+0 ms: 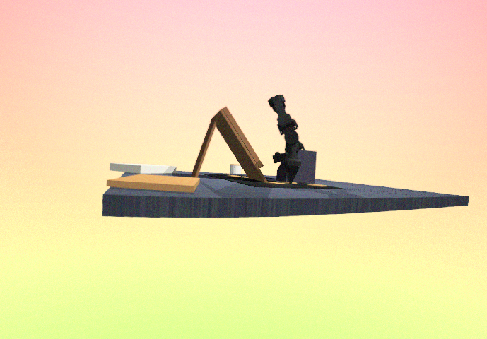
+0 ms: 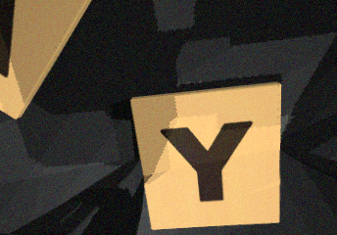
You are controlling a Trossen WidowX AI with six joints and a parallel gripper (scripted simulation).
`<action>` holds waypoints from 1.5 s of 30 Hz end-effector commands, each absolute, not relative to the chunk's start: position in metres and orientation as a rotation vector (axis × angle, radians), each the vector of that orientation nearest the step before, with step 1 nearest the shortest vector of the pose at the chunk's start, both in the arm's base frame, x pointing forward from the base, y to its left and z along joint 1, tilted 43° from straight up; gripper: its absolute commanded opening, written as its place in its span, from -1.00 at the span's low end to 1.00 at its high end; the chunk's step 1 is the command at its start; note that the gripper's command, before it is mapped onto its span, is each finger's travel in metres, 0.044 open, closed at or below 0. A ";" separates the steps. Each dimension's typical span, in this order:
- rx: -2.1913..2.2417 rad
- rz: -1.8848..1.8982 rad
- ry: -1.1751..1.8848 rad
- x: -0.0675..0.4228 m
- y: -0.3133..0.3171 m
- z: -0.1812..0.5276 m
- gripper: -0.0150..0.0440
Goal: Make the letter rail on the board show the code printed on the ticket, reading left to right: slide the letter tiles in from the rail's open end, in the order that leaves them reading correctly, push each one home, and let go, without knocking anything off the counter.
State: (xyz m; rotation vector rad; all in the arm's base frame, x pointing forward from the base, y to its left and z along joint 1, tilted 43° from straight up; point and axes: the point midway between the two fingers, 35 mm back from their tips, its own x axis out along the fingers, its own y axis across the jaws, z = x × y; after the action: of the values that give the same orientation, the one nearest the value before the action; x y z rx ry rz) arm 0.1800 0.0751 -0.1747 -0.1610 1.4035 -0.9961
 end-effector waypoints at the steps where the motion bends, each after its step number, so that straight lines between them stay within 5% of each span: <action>1: -0.167 -0.991 1.401 0.181 0.075 -0.175 0.26; 10: -0.167 -0.991 1.401 0.180 0.079 -0.171 -0.48; 45: -0.167 -0.991 1.401 0.181 0.085 -0.159 -0.49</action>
State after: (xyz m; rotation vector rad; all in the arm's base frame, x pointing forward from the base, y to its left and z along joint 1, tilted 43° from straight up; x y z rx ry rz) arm 0.1804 0.0832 -0.1610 -0.1779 1.4000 -0.9892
